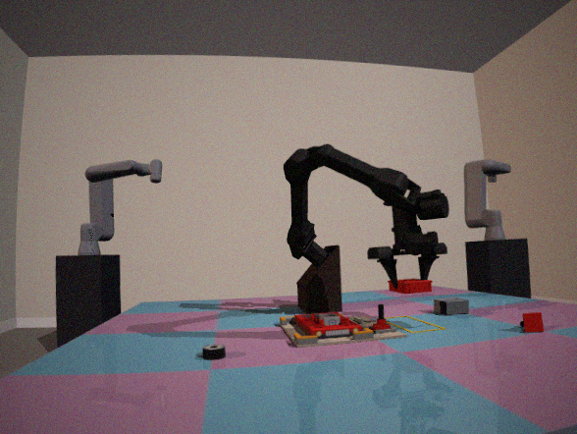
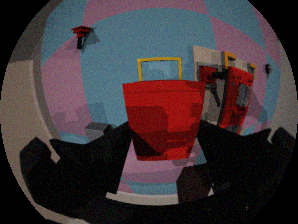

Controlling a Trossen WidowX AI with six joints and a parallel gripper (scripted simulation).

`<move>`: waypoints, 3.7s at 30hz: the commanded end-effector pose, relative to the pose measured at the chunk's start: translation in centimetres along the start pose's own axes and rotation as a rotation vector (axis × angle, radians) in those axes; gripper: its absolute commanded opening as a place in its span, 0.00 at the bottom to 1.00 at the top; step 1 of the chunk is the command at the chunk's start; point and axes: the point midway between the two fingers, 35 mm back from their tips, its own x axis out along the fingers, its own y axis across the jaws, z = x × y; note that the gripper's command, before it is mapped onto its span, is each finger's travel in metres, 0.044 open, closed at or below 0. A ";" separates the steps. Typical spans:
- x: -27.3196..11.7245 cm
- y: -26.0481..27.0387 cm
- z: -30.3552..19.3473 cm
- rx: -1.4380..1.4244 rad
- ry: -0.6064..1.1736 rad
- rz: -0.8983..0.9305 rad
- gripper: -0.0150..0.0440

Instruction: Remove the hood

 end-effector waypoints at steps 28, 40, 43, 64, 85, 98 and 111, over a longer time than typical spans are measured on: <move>2.9 -0.2 -0.2 -0.008 0.005 -0.010 0.25; 3.8 -0.3 -0.3 -0.008 0.005 -0.011 0.25; 4.1 -0.3 -0.3 -0.007 0.005 -0.012 0.25; 5.7 -0.4 -0.5 -0.007 0.005 -0.014 0.25; 6.5 -0.5 -0.5 -0.007 0.005 -0.015 0.25; 7.1 -0.5 -0.5 -0.007 0.005 -0.015 0.25; 7.7 -0.5 -0.5 -0.007 0.005 -0.016 0.25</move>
